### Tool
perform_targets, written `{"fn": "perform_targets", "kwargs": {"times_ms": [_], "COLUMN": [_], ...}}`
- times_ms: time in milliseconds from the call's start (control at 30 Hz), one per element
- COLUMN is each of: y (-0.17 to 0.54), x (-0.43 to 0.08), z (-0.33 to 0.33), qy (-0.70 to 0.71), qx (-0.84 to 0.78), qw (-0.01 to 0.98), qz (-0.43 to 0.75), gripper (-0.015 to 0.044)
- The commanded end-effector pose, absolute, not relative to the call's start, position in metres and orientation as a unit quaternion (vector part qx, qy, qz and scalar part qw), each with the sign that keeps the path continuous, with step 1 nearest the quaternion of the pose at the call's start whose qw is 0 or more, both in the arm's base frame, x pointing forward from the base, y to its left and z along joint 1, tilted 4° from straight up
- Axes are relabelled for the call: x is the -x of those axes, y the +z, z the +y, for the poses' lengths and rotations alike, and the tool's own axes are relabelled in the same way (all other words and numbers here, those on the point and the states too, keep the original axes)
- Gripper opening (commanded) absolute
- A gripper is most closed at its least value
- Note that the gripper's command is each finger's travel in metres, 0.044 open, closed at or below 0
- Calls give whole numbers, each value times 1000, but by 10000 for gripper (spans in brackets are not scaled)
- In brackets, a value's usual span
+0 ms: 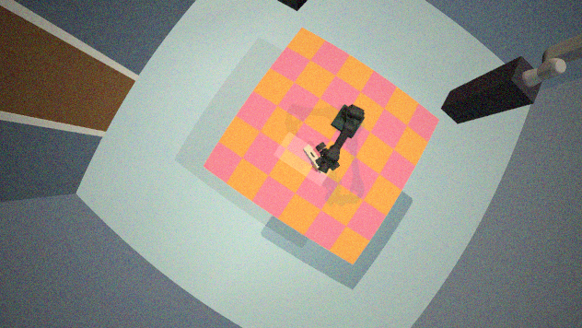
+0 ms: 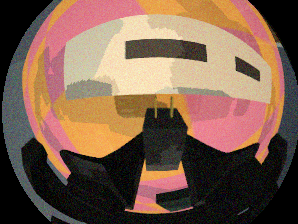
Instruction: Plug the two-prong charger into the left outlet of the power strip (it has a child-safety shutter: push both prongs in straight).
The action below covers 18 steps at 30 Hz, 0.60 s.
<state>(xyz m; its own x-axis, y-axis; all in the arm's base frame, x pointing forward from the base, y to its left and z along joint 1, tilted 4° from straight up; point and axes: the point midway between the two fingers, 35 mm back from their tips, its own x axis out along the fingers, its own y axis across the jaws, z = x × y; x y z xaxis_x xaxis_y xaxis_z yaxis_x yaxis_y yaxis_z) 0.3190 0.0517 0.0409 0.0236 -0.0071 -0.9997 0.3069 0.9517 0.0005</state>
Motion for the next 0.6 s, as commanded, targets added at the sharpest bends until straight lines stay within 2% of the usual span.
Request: {"fn": "perform_targets", "kwargs": {"times_ms": [0,567], "y": [40,41], "x": [-321,-324], "z": [52,51], "qy": [-110,-110], "qx": [-107,-107], "qw": [706,706], "qz": [691,691], "gripper": [0,0]}}
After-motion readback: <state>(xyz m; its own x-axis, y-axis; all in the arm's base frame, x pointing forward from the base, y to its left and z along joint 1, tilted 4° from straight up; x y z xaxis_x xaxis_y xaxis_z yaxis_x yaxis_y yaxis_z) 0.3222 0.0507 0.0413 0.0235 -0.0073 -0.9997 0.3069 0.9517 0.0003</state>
